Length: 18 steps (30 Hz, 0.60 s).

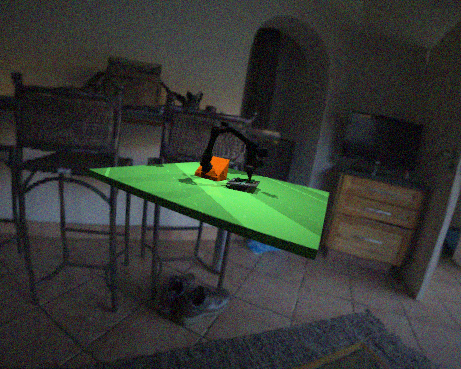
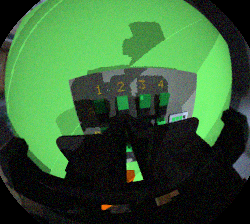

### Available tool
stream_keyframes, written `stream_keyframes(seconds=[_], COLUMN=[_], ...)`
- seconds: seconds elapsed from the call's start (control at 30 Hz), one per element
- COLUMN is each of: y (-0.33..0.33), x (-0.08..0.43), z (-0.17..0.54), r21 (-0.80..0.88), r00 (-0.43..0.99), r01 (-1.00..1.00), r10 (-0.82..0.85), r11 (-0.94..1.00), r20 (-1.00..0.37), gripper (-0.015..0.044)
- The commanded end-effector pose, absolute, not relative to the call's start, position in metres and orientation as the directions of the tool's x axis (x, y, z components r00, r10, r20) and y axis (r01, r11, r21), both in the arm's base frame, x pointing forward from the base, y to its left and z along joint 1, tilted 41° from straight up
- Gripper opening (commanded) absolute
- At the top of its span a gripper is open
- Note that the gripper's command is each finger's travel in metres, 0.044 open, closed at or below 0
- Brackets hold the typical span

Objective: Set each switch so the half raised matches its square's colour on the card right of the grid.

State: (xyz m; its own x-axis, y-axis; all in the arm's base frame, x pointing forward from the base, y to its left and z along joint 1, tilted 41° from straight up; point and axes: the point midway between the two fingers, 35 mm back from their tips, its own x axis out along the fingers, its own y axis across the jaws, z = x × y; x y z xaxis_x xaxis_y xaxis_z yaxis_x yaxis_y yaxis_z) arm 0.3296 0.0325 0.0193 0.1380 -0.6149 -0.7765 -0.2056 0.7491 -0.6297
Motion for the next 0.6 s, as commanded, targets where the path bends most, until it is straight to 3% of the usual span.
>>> stream_keyframes(seconds=[0.0,0.57], y=[0.0313,0.0299], x=[0.3291,0.3294], z=[0.0186,0.0168], r21=[-0.634,-0.634], r00=[0.138,0.138], r01=[-0.21,-0.21], r10=[-0.619,-0.619], r11=[0.744,0.744], r20=[-0.773,-0.773], gripper=[0.0,0.0])
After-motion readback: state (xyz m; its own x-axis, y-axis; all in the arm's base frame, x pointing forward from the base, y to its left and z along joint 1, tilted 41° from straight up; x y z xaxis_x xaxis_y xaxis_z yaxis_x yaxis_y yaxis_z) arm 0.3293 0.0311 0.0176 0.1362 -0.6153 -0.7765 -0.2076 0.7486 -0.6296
